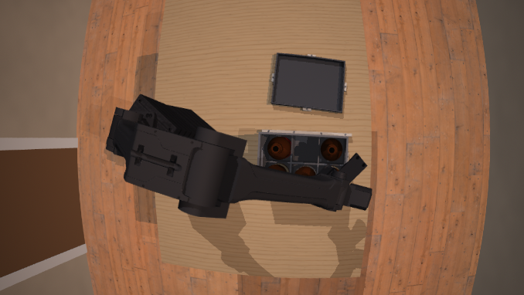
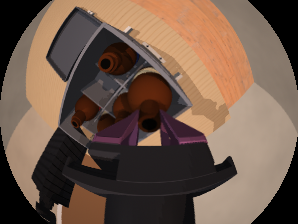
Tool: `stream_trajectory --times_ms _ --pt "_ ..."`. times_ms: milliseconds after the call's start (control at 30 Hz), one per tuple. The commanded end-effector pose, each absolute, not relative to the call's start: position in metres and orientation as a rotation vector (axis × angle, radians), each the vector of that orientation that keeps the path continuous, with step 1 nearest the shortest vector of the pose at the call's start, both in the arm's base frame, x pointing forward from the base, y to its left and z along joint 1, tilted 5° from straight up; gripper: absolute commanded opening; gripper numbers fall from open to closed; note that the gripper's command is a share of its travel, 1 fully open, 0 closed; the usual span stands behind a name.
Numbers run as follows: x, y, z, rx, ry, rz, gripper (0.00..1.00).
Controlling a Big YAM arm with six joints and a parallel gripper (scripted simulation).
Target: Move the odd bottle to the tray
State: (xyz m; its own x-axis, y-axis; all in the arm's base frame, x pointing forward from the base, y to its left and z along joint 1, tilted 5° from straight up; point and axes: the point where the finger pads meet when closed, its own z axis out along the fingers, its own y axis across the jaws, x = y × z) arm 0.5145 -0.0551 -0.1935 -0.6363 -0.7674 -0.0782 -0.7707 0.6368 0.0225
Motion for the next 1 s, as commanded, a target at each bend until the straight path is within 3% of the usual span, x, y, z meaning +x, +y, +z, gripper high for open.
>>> stream_trajectory --times_ms 0,967 --pt "0.526 -0.066 -0.166 -1.296 2.761 0.054 0.00" --pt "0.524 -0.068 -0.152 -1.297 2.763 0.056 0.00"
